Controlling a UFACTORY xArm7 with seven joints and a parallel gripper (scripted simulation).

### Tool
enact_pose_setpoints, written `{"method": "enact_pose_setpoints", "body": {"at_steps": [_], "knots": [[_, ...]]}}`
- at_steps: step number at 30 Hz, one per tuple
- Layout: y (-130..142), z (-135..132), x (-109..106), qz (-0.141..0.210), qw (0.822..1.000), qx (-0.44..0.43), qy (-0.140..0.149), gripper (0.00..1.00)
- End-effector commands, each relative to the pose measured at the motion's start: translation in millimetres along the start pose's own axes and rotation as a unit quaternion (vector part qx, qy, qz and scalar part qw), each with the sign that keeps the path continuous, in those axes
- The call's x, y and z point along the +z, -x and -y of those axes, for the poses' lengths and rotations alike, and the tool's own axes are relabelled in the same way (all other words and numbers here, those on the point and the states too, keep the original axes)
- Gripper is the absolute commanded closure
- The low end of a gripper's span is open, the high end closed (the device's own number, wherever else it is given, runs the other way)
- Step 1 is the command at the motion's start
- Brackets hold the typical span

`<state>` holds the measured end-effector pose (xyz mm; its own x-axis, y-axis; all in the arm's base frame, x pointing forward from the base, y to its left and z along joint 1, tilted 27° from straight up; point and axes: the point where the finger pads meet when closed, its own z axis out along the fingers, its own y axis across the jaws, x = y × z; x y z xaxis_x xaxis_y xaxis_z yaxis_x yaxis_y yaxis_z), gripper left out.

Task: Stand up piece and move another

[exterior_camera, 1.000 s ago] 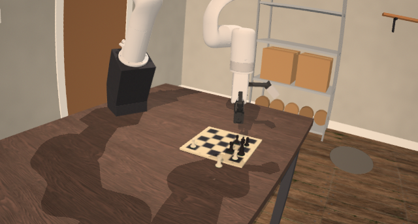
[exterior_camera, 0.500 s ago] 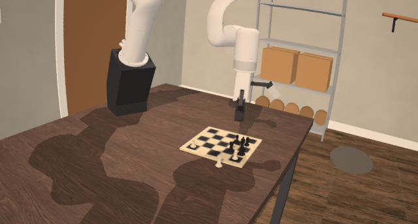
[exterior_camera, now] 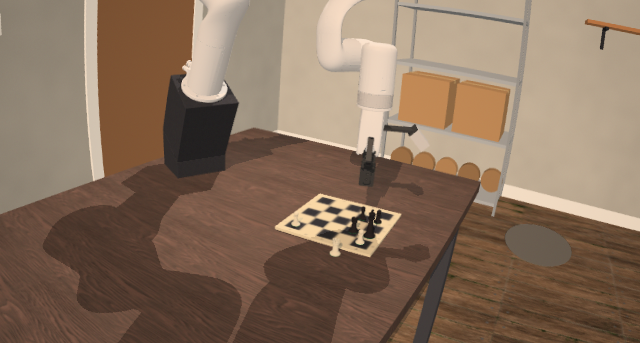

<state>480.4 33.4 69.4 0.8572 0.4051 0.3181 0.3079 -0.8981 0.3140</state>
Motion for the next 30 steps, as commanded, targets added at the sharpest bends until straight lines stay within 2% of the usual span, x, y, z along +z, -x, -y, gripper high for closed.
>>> {"method": "enact_pose_setpoints", "body": {"at_steps": [1,19,30], "knots": [[-1.0,0.0,-0.5,-0.001,1.0,0.0,0.0,0.66],[-1.0,0.0,0.4,-0.001,1.0,0.0,0.0,0.66],[-1.0,0.1,8.6,-0.001,1.0,0.0,0.0,0.66]]}}
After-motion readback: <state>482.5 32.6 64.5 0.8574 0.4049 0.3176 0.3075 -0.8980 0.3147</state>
